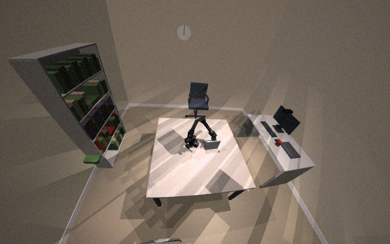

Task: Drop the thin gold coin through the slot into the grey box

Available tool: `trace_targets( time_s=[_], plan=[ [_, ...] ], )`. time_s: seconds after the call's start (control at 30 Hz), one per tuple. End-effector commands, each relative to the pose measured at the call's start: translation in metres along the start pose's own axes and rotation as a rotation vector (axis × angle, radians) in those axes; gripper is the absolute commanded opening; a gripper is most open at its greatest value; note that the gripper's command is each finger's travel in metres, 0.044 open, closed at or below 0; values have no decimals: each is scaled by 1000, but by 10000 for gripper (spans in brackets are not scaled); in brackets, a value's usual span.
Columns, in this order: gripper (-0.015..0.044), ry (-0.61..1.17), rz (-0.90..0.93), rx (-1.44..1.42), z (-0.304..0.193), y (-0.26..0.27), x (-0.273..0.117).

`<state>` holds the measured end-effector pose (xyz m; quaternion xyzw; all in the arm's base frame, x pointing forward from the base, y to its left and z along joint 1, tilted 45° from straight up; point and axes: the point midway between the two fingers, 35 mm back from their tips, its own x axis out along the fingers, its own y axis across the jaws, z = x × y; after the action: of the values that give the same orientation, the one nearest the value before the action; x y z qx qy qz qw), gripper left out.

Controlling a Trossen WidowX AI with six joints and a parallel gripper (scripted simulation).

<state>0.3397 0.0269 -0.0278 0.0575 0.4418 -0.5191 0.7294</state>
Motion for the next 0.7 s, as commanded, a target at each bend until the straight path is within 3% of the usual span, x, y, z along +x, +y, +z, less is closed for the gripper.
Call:
trace_targets(
  time_s=[0.0,0.37,0.67],
  plan=[
    [0,2,8,9,1,0,-13],
    [0,1,8,-214,-10,0,-15],
    [0,2,8,-221,-7,-5,-16]
  ],
)
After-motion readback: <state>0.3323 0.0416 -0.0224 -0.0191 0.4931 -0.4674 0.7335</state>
